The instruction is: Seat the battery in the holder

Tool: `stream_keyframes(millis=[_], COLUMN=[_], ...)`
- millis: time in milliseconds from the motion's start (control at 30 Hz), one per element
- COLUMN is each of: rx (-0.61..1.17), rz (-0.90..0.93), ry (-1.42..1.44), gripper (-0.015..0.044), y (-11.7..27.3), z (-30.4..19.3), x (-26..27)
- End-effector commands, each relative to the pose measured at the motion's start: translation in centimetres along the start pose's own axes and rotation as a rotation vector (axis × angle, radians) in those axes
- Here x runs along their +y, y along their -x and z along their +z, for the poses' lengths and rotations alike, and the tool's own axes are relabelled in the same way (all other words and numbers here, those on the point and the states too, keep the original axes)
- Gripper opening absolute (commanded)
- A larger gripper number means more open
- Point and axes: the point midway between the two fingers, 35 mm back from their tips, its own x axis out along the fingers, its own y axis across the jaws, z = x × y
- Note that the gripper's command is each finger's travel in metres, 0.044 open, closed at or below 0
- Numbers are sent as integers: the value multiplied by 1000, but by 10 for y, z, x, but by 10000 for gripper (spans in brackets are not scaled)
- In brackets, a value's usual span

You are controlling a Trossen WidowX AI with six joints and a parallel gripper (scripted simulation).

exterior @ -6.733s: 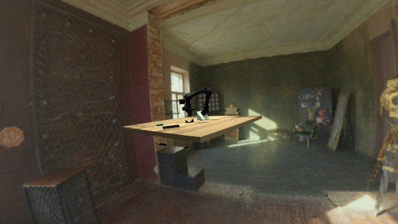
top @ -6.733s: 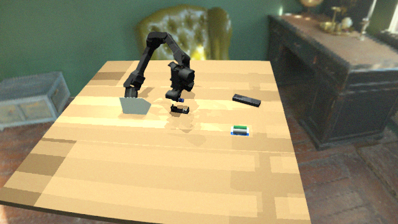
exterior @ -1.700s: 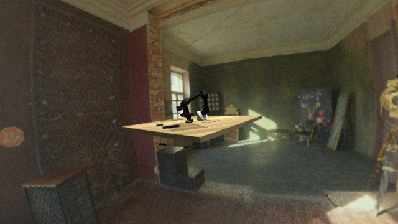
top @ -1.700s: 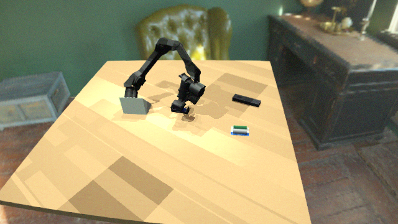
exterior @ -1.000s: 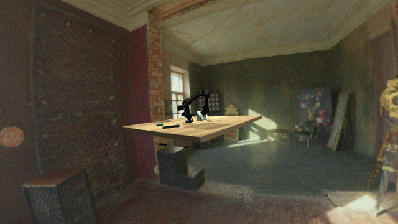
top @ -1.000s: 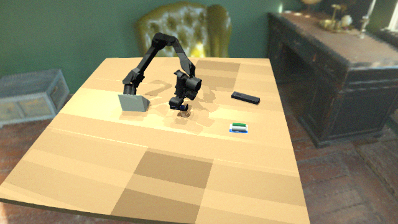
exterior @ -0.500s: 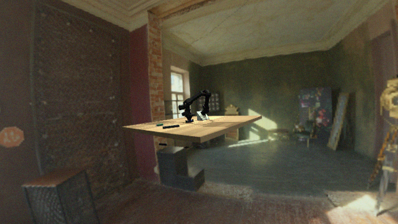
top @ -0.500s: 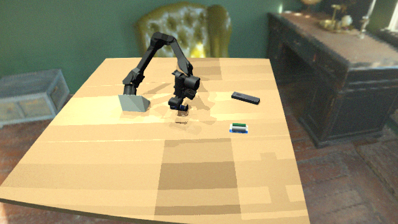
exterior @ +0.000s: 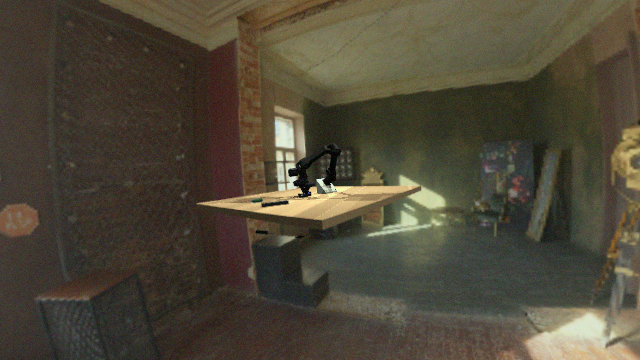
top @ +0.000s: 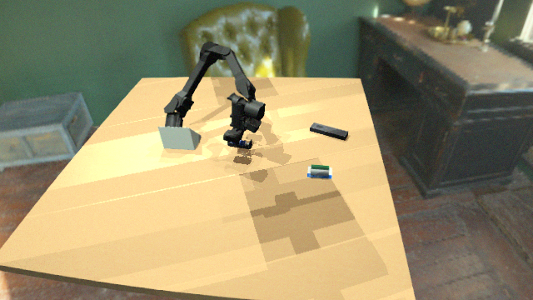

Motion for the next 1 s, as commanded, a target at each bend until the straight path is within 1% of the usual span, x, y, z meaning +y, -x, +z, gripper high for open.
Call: stream_keyframes(millis=[0, 400, 533, 967], rx=[-3, -2, -2, -3], rz=[1, 0, 0, 0], ry=[-3, -4, -4, 0], gripper=[68, 68, 170, 170], y=[0, 0, 0, 15], z=[-3, -3, -3, -4], x=[1, 1, 1, 0])
